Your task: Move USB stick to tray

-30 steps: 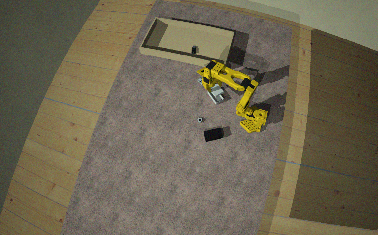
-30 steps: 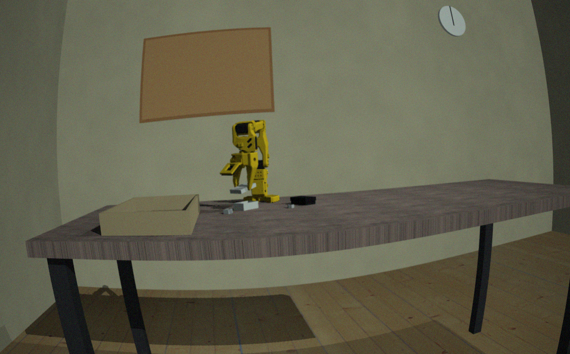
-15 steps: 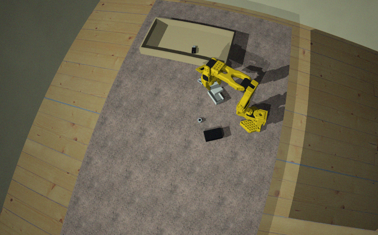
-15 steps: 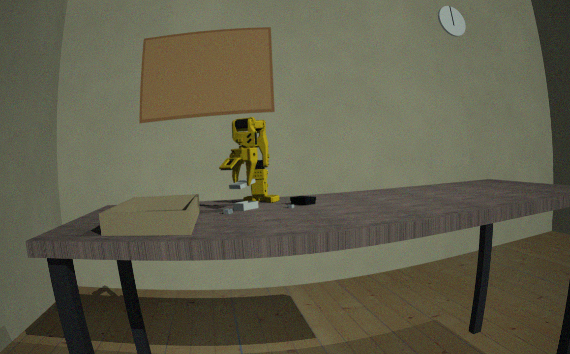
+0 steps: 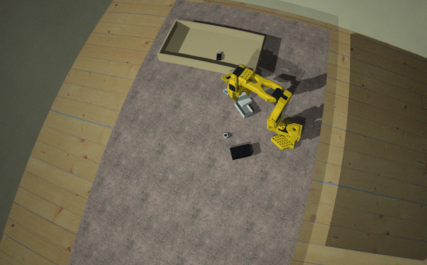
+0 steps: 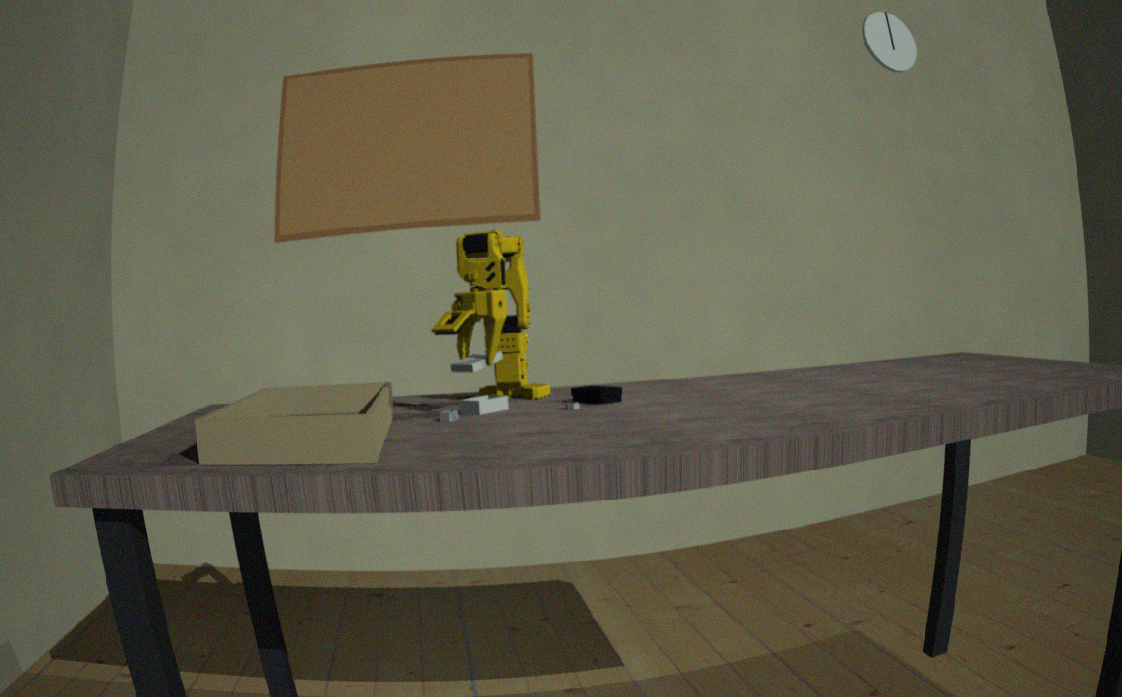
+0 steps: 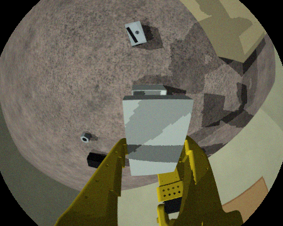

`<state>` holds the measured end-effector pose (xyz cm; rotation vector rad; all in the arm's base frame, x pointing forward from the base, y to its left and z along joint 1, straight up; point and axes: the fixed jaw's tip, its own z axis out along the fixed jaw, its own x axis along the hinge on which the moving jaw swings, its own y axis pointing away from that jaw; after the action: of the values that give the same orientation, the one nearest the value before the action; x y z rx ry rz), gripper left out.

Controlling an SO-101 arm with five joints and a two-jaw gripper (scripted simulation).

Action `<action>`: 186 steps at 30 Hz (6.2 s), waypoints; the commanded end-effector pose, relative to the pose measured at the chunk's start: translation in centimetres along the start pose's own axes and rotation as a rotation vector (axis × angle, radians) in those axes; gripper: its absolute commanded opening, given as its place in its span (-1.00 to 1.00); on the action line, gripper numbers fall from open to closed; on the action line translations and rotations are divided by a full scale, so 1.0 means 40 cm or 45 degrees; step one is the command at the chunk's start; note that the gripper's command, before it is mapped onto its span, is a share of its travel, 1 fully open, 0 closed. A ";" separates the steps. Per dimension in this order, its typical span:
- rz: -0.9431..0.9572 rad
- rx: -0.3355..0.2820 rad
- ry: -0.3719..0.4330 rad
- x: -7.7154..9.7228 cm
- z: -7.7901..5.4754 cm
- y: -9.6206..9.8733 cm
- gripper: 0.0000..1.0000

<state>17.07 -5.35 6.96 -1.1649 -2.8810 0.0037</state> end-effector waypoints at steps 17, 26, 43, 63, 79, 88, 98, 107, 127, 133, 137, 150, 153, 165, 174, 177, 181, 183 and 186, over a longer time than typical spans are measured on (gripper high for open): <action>0.004 -0.019 -0.039 -0.002 -0.008 0.005 -0.56; 0.004 -0.019 -0.039 -0.002 -0.008 0.005 -0.56; 0.004 -0.019 -0.039 -0.002 -0.006 0.005 -0.56; 0.003 -0.019 -0.039 0.010 -0.004 0.006 -0.56; 0.003 -0.019 -0.039 0.044 -0.003 0.007 -0.56; 0.003 -0.019 -0.039 0.046 -0.002 0.007 -0.56; 0.003 -0.019 -0.039 0.046 -0.002 0.007 -0.56; 0.003 -0.019 -0.039 0.045 -0.003 0.007 -0.56; 0.002 -0.019 -0.039 0.024 -0.003 0.004 -0.56; 0.002 -0.019 -0.039 0.021 -0.003 0.003 -0.56; 0.002 -0.019 -0.039 0.021 -0.003 0.003 -0.56; 0.002 -0.019 -0.039 0.021 -0.003 0.003 -0.56; 0.002 -0.019 -0.039 0.021 -0.003 0.003 -0.56; 0.000 -0.019 -0.039 0.019 -0.003 0.002 -0.56; -0.003 -0.019 -0.039 0.014 -0.003 0.001 -0.56; -0.004 -0.019 -0.039 0.013 -0.003 0.000 -0.56; -0.005 -0.019 -0.039 0.011 -0.003 0.000 -0.56; -0.005 -0.019 -0.039 0.011 -0.003 0.000 -0.56; -0.005 -0.019 -0.039 0.011 -0.003 0.000 -0.56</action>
<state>16.12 -4.69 6.63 -1.1594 -2.8706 0.0058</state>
